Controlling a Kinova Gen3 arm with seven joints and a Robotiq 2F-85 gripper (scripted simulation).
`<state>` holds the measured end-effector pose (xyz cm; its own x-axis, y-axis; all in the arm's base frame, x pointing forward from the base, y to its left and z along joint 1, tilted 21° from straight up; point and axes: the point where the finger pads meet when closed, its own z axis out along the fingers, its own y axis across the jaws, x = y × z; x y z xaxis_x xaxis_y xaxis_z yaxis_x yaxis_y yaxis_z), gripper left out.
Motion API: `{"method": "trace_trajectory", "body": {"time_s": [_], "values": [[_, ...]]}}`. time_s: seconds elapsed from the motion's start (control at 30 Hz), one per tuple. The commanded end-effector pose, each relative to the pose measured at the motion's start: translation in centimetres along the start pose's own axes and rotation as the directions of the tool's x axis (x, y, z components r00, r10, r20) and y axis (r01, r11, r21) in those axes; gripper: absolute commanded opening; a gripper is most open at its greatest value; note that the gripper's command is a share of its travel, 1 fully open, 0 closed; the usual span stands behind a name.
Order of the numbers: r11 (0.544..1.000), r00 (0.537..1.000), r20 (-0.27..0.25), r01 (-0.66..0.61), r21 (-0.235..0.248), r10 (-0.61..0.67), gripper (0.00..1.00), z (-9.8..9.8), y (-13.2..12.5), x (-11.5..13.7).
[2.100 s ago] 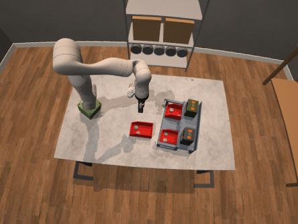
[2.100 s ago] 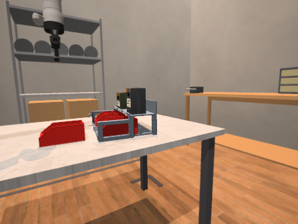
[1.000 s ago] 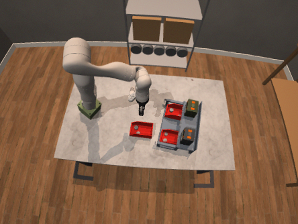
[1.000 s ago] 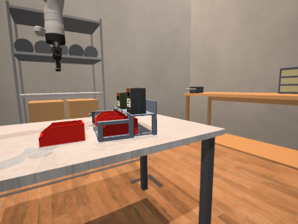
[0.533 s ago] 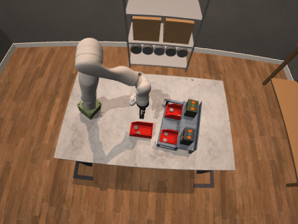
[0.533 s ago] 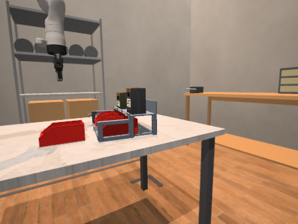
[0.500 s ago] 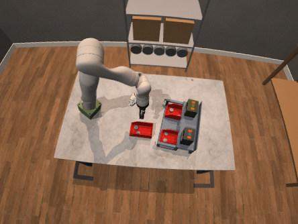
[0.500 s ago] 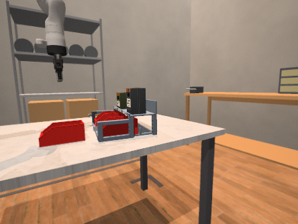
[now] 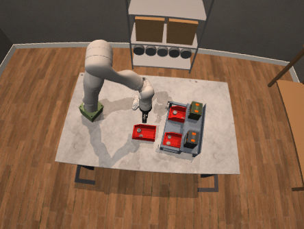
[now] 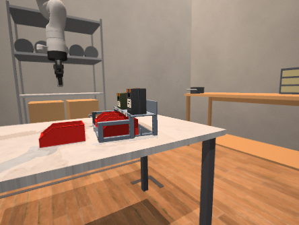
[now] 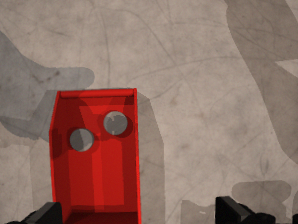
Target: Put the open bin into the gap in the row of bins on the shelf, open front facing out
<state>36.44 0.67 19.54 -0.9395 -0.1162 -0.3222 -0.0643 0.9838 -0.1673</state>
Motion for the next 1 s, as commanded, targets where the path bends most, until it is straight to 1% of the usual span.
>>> {"method": "trace_trajectory", "body": {"time_s": [0.0, 0.27, 0.43, 0.87, 0.97], "values": [[1.000, 1.000, -0.007, -0.001, 0.006, 0.001, 1.00, 0.6, -0.2, 0.2], [1.000, 1.000, -0.007, -0.001, 0.006, 0.001, 1.00, 0.6, -0.2, 0.2], [1.000, 1.000, -0.007, -0.001, 0.006, 0.001, 1.00, -0.3, -0.2, 0.2], [1.000, 1.000, -0.007, -0.003, 0.009, 0.003, 1.00, -0.3, -0.3, 0.3], [1.000, 1.000, -0.007, -0.002, 0.007, 0.002, 1.00, -0.8, -0.1, 0.2]]}}
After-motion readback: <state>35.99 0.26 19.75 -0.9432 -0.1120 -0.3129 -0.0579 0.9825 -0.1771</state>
